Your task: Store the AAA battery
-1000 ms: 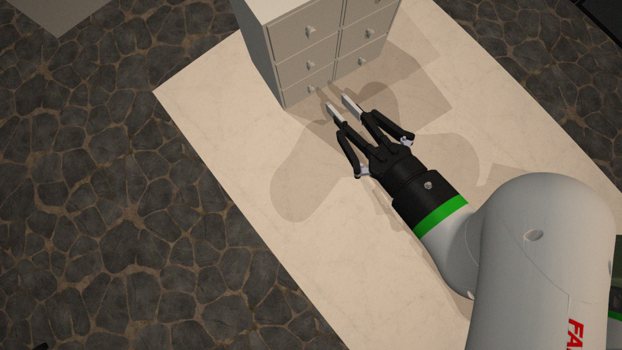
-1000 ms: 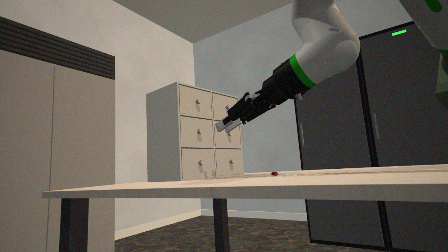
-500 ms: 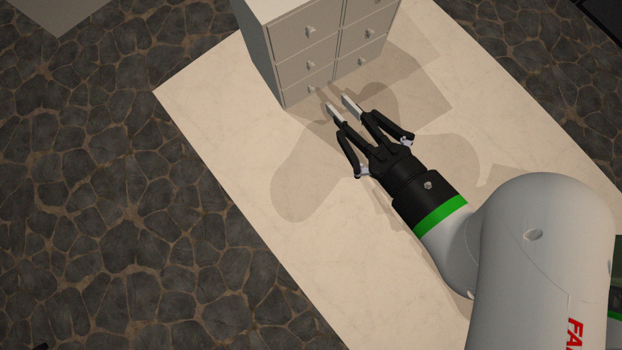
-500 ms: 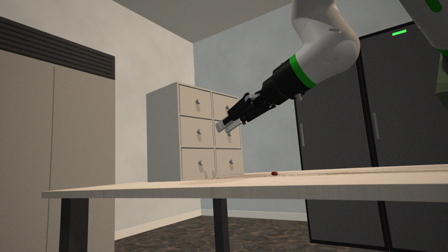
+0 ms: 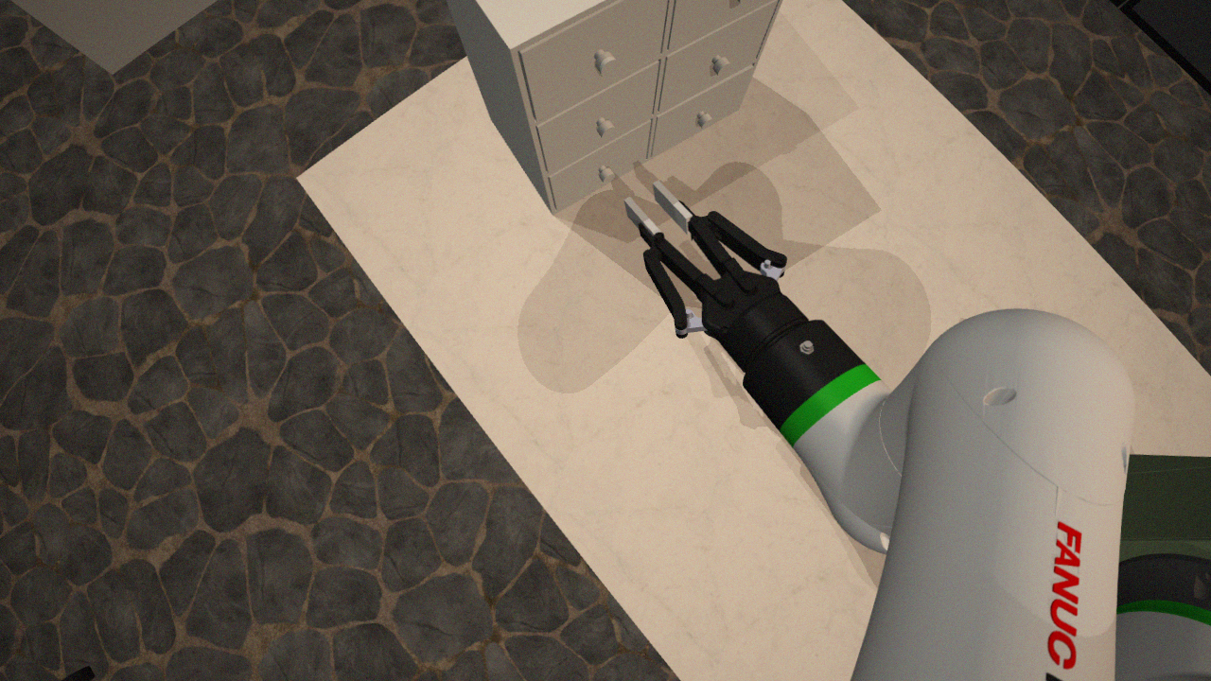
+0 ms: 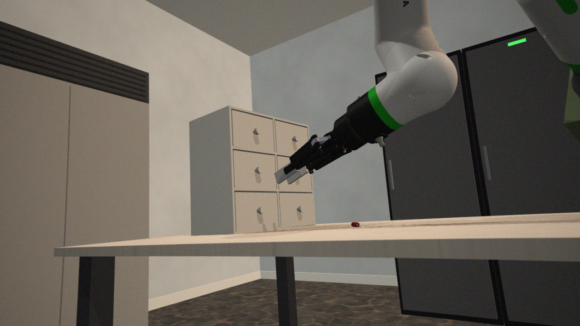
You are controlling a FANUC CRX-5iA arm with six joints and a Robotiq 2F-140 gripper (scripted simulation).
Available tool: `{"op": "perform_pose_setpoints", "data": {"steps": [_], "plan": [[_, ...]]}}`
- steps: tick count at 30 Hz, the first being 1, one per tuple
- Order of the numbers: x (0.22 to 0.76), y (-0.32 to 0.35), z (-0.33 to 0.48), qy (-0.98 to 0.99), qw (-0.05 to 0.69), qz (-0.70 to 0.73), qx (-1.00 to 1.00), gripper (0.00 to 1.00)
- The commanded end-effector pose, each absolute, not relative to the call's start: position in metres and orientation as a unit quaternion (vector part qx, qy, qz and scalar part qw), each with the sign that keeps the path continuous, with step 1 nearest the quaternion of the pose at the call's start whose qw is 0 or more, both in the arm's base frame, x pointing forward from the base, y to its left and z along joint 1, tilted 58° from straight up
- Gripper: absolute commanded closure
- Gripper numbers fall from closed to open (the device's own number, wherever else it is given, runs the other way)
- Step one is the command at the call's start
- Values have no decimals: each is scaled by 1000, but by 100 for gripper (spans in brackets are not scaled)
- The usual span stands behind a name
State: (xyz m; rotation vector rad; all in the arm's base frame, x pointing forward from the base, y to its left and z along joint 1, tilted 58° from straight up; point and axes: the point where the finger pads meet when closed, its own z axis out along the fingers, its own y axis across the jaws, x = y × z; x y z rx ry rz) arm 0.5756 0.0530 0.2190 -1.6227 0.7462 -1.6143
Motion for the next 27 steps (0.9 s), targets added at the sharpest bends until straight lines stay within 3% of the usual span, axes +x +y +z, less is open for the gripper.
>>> {"op": "perform_pose_setpoints", "data": {"steps": [1, 15, 27], "plan": [[592, 63, 213, 289, 358, -627, -628, 80], [639, 98, 194, 289, 358, -627, -628, 80], [643, 101, 192, 289, 358, -627, -628, 80]]}}
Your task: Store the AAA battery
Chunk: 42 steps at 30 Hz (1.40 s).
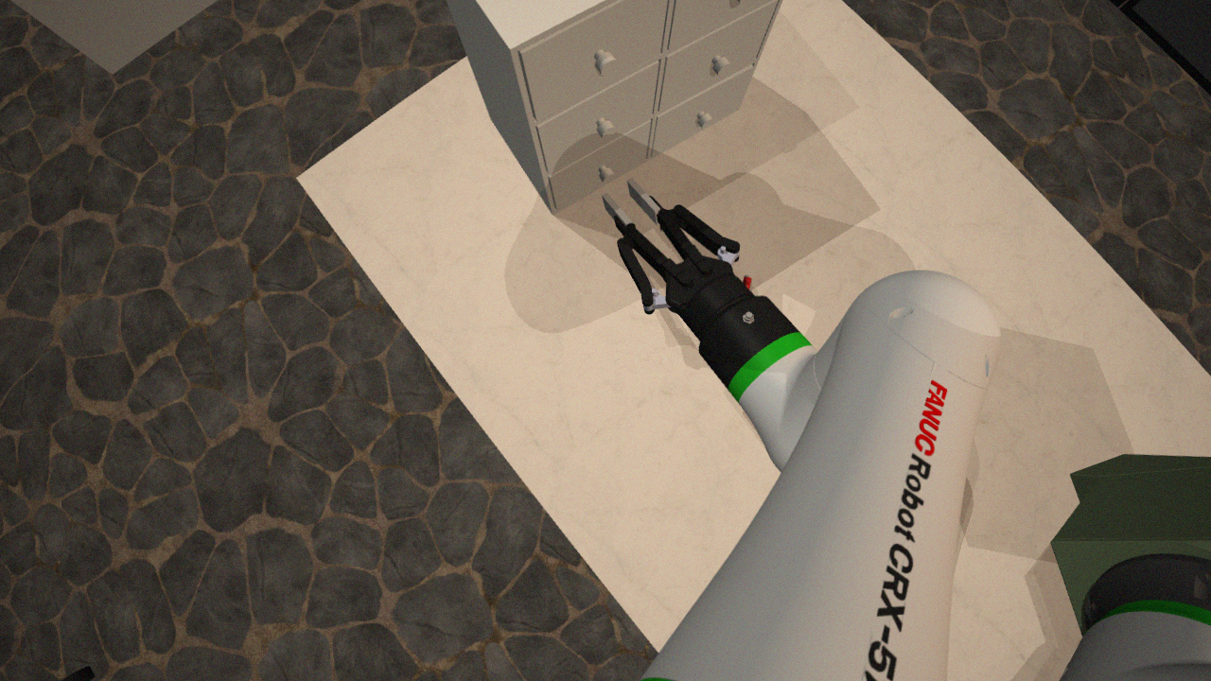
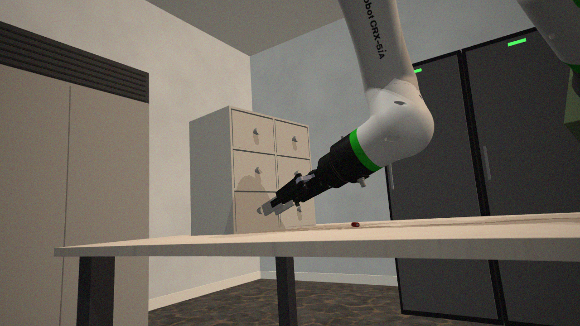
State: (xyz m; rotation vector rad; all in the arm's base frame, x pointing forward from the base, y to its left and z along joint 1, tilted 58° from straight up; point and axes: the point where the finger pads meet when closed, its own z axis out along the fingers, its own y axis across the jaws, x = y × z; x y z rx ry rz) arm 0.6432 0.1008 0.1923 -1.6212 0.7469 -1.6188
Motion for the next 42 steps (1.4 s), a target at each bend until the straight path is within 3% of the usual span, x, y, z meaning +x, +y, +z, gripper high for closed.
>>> {"op": "perform_pose_setpoints", "data": {"steps": [1, 42], "plan": [[643, 101, 192, 289, 358, -627, -628, 80], [670, 95, 199, 289, 358, -627, -628, 80]]}}
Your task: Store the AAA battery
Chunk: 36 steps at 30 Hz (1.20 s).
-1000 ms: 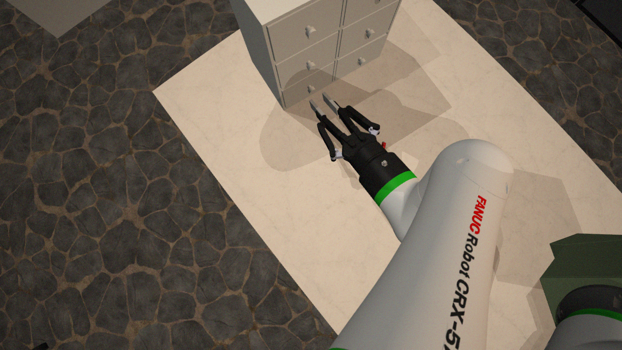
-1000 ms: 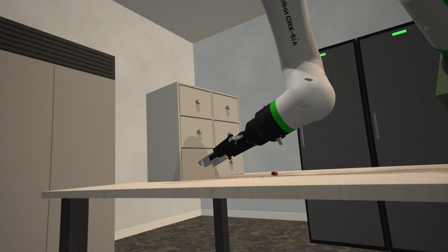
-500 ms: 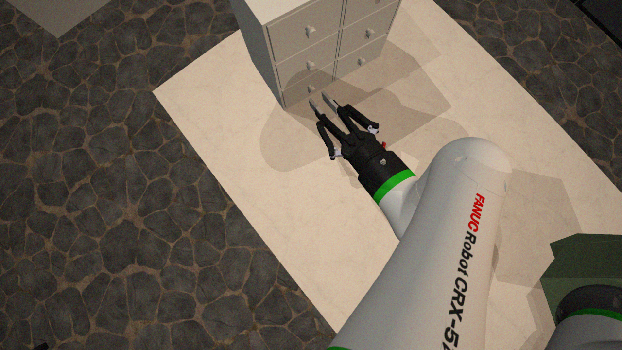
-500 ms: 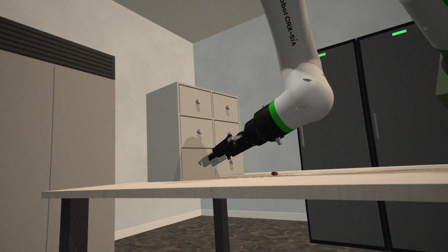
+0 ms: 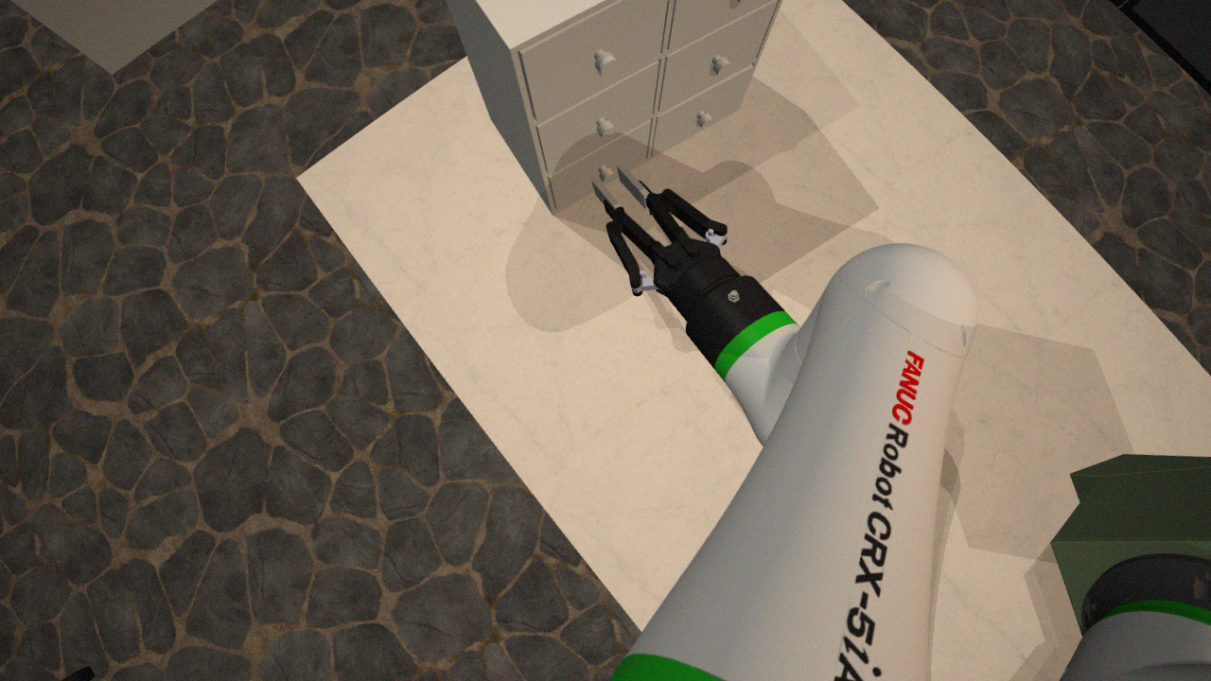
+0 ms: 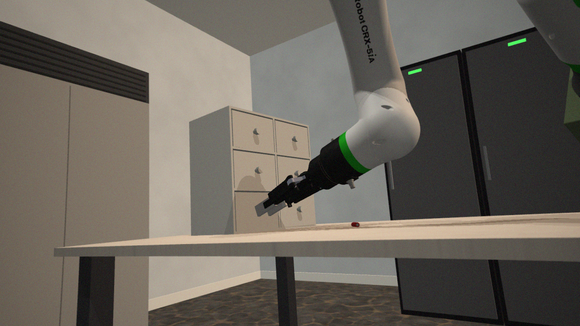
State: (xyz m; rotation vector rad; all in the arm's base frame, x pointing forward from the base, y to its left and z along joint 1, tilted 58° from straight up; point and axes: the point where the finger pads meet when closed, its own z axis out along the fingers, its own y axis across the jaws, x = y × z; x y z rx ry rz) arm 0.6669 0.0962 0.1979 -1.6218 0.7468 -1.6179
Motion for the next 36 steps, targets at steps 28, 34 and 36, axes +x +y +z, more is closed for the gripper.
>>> {"op": "perform_pose_setpoints", "data": {"steps": [28, 34, 36], "plan": [[676, 94, 200, 289, 358, -627, -628, 80], [676, 94, 200, 289, 358, -627, -628, 80], [676, 94, 200, 289, 358, -627, -628, 80]]}}
